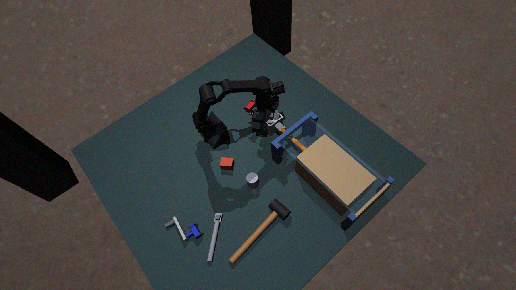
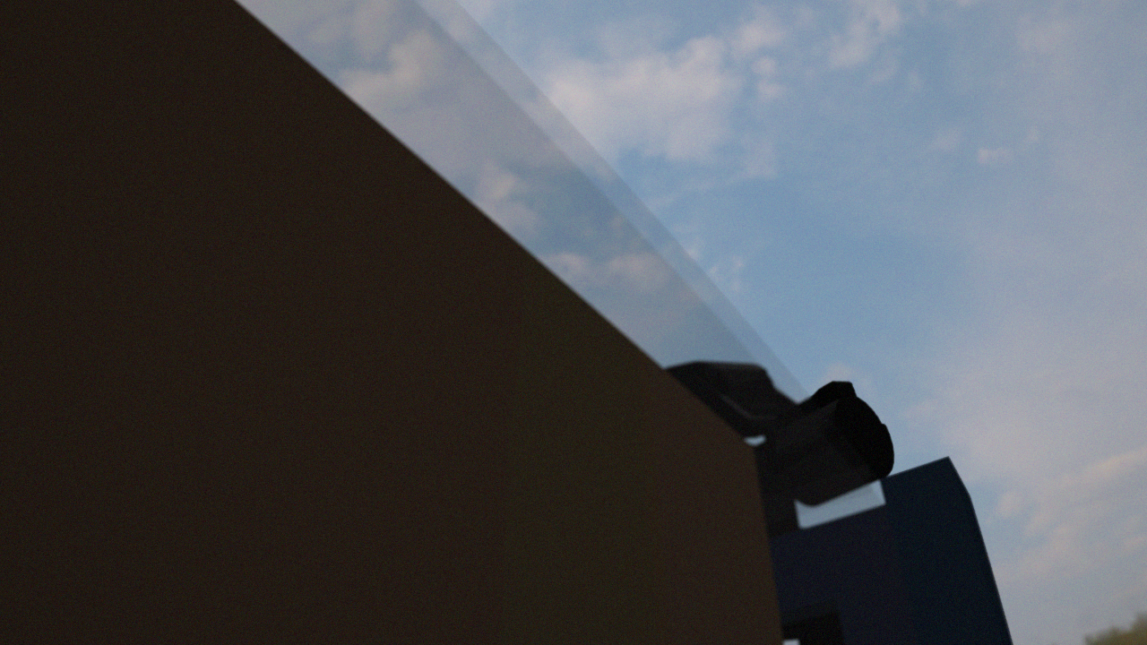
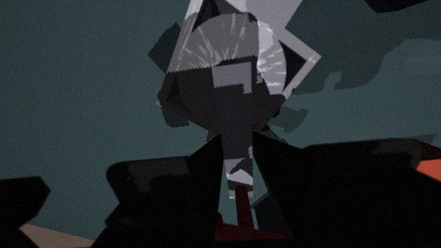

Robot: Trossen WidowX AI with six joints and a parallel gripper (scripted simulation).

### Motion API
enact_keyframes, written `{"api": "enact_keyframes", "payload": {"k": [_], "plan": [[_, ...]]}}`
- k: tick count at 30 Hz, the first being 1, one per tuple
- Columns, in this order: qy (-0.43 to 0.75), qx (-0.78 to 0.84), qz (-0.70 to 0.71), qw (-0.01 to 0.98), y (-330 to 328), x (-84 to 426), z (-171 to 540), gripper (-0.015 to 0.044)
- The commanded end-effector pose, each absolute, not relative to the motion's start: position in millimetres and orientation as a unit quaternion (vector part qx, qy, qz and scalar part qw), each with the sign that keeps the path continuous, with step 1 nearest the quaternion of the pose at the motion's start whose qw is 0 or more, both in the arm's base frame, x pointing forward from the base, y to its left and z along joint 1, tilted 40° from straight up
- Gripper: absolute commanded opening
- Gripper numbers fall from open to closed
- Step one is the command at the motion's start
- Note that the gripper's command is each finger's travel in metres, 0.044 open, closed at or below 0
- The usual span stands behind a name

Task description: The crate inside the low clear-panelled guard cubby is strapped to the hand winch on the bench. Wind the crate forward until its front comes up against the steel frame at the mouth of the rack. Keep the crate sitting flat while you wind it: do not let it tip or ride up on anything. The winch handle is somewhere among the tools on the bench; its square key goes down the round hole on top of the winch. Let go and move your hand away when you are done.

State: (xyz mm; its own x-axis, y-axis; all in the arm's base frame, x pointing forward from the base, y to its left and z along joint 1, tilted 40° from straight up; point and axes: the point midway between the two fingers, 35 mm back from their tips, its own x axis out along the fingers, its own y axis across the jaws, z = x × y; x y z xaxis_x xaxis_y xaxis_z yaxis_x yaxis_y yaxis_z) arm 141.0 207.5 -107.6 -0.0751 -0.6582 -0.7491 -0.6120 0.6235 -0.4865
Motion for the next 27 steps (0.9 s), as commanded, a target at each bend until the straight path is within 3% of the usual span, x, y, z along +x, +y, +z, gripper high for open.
{"api": "enact_keyframes", "payload": {"k": [1, 13, 27], "plan": [[0.735, -0.427, -0.028, 0.526, 206.0, 140.0, -111.5, 0.0], [0.735, -0.416, -0.04, 0.534, 207.0, 139.1, -112.1, 0.0], [0.732, -0.419, -0.038, 0.535, 208.8, 140.1, -108.4, 0.0368]]}}
